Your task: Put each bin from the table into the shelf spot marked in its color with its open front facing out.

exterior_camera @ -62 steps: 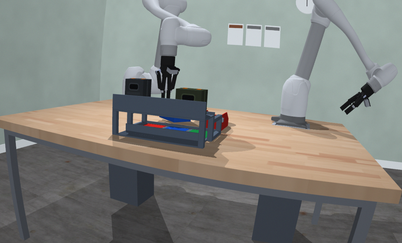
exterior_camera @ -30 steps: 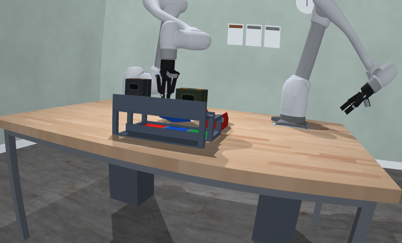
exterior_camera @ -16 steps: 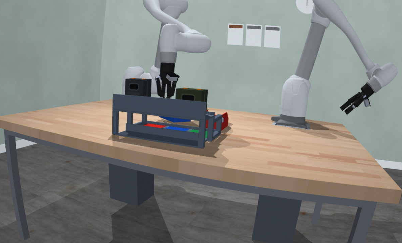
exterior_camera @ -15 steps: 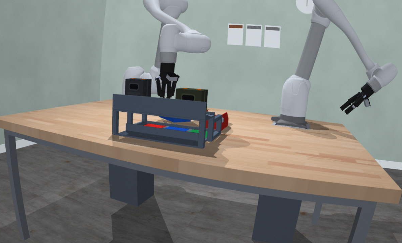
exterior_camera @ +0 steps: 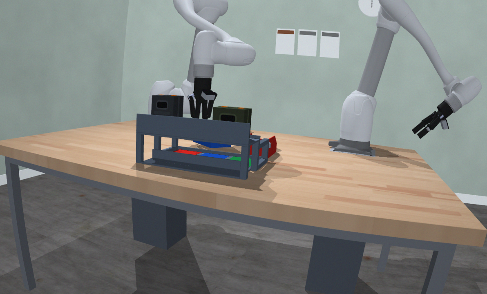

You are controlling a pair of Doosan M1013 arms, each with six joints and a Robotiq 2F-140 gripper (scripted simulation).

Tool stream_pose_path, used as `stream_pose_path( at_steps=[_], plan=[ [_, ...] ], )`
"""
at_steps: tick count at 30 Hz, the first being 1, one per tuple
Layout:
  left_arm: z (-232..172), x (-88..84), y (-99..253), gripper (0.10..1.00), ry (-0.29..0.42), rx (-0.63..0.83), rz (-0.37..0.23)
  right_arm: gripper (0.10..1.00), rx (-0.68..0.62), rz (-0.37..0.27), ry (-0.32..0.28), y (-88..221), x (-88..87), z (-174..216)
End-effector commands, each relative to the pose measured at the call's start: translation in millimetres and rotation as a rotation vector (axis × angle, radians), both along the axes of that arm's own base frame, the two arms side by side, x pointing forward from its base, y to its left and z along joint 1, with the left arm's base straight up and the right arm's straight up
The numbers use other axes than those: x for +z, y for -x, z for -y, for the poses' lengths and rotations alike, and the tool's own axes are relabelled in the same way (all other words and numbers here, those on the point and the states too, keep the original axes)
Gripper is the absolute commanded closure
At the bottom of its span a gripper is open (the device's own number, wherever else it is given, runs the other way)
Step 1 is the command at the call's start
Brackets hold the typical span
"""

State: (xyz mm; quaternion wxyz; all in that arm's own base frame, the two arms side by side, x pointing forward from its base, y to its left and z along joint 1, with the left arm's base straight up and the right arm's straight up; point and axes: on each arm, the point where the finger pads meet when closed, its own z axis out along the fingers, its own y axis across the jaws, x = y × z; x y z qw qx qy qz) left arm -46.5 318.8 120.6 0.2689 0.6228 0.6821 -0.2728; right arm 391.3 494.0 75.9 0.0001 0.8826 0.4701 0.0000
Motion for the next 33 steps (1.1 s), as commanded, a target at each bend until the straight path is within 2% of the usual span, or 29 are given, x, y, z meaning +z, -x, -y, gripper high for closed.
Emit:
stream_pose_path(
  at_steps=[1,14,15,33],
  plan=[
    [-0.3,0.3,0.1,0.098,-0.001,0.000,0.000,0.861,0.000,0.001,-0.001,-0.2,0.5,-0.4],
    [-0.3,0.3,0.1,0.098,-0.001,0.000,0.000,0.861,0.000,0.001,-0.001,-0.2,0.5,-0.4],
    [-0.3,0.3,0.1,0.098,-0.001,0.000,0.000,0.999,0.000,0.001,-0.001,-0.2,0.5,-0.4],
    [-0.3,0.3,0.1,0.098,-0.001,0.000,0.000,0.999,0.000,0.000,-0.001,-0.2,0.5,-0.4]
  ],
)
